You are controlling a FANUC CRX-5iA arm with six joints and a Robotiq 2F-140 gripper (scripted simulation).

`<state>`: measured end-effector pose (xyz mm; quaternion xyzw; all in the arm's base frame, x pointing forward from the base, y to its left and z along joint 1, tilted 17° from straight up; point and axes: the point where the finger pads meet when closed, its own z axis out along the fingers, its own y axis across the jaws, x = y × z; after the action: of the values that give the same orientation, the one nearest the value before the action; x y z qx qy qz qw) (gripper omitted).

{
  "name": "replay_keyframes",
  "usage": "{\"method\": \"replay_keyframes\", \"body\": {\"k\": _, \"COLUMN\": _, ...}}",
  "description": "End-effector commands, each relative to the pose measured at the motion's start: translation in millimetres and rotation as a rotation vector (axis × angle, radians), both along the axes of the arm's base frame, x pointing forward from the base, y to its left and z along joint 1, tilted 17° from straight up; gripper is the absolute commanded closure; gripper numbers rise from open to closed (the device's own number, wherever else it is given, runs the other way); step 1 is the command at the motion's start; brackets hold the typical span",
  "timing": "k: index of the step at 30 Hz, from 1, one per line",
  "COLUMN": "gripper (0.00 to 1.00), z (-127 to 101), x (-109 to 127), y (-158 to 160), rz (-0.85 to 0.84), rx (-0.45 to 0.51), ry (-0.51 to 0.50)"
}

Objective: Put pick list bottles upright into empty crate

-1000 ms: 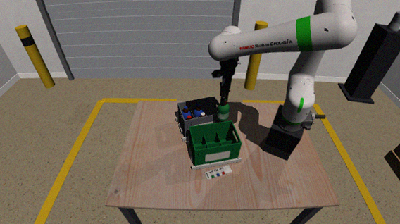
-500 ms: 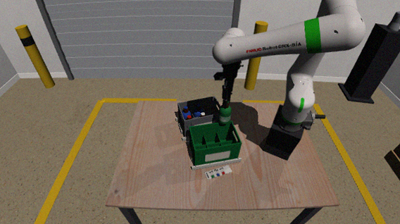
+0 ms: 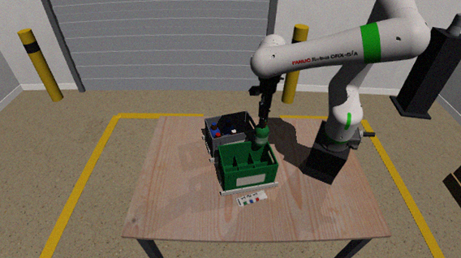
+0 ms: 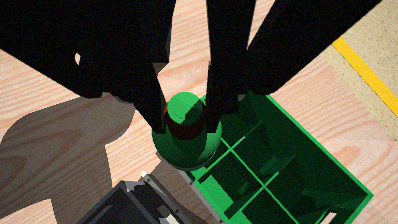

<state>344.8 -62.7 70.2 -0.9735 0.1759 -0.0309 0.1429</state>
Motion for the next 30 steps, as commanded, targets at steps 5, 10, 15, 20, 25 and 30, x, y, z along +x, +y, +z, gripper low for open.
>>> {"method": "replay_keyframes", "body": {"k": 5, "gripper": 0.9, "z": 3.3, "x": -6.0, "y": 11.8, "rz": 0.0, "rx": -0.001, "ry": -0.001}}
{"method": "replay_keyframes", "body": {"k": 10, "gripper": 0.9, "z": 4.6, "x": -8.7, "y": 17.8, "rz": 0.0, "rx": -0.001, "ry": -0.001}}
{"method": "replay_keyframes", "body": {"k": 15, "gripper": 0.9, "z": 4.7, "x": -8.4, "y": 17.9, "rz": 0.0, "rx": -0.001, "ry": -0.001}}
{"method": "replay_keyframes", "body": {"k": 20, "gripper": 0.9, "z": 4.8, "x": -8.0, "y": 17.9, "rz": 0.0, "rx": -0.001, "ry": -0.001}}
{"method": "replay_keyframes", "body": {"k": 25, "gripper": 0.9, "z": 4.8, "x": -7.6, "y": 17.9, "rz": 0.0, "rx": -0.001, "ry": -0.001}}
{"method": "replay_keyframes", "body": {"k": 30, "gripper": 0.9, "z": 4.8, "x": -7.4, "y": 18.0, "rz": 0.0, "rx": -0.001, "ry": -0.001}}
